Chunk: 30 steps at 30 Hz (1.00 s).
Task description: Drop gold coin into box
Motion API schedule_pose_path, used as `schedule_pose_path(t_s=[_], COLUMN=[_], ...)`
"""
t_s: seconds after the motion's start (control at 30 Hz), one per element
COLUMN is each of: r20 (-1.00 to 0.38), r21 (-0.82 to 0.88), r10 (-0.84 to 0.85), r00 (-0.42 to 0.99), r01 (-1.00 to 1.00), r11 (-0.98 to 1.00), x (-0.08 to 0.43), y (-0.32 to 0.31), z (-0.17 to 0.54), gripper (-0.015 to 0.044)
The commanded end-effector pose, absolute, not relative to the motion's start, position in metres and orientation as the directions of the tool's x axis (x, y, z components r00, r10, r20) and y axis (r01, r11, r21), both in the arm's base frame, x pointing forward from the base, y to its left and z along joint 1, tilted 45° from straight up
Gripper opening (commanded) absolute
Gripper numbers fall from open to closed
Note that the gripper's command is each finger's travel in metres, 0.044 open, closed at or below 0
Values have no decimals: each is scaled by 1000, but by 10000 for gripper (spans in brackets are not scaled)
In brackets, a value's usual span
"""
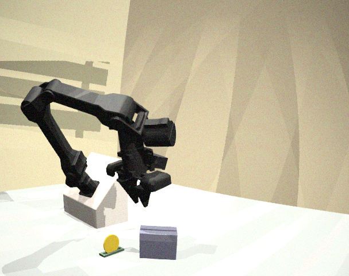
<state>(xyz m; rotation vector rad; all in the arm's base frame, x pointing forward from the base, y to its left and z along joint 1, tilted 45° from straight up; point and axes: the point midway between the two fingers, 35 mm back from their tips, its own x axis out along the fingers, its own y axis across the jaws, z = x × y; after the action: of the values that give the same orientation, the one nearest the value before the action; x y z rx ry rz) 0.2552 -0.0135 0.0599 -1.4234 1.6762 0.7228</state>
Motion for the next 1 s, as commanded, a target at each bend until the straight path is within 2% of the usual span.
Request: schedule_pose_path(t_s=[0.0, 0.33, 0.5, 0.97], r20=[-744, -710, -709, -709], r21=[-4, 24, 24, 24], r10=[-665, -701, -702, -701], r00=[-63, -72, -71, -71], r01=[-995, -997, -997, -997], r11=[99, 77, 77, 77], x=[235, 231, 229, 229], y=[-64, -77, -101, -117], z=[107, 121, 97, 81], gripper=[161, 161, 161, 161])
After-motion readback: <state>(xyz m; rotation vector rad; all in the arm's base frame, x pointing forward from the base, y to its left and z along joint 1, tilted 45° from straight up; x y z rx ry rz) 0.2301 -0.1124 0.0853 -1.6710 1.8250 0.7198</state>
